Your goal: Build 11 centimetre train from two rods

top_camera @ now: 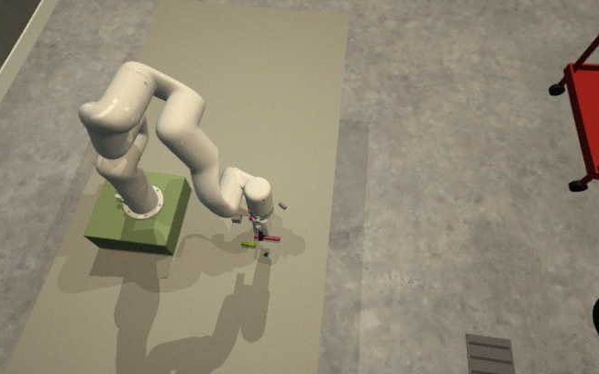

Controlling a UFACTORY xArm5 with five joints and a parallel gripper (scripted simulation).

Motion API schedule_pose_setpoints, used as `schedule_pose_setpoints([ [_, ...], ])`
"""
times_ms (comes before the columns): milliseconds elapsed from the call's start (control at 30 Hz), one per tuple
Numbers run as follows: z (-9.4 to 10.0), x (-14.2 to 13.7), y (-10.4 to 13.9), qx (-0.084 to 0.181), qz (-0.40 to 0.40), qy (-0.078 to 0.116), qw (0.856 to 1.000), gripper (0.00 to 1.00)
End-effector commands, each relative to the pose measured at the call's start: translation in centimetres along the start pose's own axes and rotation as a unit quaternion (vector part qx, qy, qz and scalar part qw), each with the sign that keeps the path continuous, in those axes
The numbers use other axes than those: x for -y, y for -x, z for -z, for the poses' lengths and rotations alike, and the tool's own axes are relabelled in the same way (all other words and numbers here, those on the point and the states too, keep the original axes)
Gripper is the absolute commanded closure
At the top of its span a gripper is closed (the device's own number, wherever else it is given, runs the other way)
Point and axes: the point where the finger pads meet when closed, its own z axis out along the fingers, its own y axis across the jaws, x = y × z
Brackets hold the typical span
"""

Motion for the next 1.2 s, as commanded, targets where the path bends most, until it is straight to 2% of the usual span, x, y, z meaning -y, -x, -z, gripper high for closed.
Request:
schedule_pose_setpoints([
  [0, 0.09, 0.01, 0.13, 0.002, 0.000, 0.000, 1.000, 0.76],
  [1167, -0.46, -0.05, 0.13, 0.002, 0.000, 0.000, 1.000, 0.76],
])
